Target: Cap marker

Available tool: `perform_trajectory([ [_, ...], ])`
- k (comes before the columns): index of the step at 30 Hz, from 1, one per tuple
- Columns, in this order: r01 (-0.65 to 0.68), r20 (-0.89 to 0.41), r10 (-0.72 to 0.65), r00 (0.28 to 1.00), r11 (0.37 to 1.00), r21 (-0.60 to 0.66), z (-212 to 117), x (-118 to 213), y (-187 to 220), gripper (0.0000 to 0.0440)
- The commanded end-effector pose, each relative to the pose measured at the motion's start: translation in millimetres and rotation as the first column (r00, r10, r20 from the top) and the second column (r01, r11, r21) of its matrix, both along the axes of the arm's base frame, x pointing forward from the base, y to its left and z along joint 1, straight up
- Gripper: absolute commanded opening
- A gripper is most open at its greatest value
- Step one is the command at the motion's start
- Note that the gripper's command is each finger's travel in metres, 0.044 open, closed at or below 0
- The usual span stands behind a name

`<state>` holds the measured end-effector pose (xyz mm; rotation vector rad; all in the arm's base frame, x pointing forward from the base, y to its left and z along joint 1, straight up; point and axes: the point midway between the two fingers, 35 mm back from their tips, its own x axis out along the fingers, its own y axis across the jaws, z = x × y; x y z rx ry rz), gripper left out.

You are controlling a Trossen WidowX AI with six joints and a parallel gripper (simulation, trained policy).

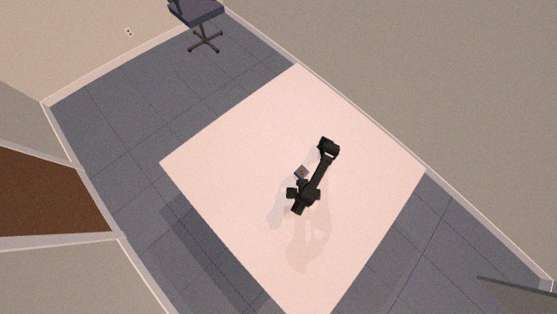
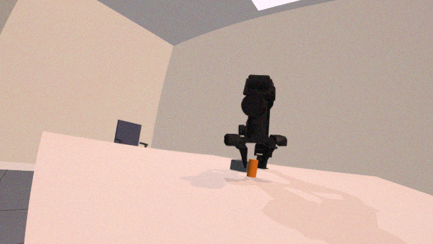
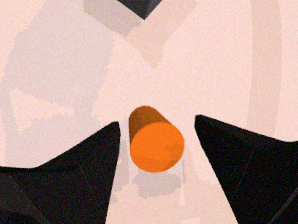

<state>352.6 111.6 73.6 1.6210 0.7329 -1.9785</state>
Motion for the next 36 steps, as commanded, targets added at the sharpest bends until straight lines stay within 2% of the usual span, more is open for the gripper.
perform_trajectory([
  [1, -0.025, -0.003, 0.025, 1.0, 1.0, -0.007, -5.7, -2.5, -1.5, 0.0238],
  [3, -0.033, -0.002, 0.033, 0.999, 0.999, -0.01, -6.9, -3.8, -2.1, 0.0216],
  [9, -0.055, 0.021, 0.055, 0.998, 0.998, -0.016, 5.6, -7.4, -3.8, 0.0062],
  [23, -0.063, 0.099, 0.064, 0.993, 0.998, -0.008, 61.3, -15.5, -17.9, 0.0059],
  [36, -0.006, 0.08, 0.005, 0.997, 1.0, 0.011, 94.5, -39.5, -59.8, 0.0041],
])
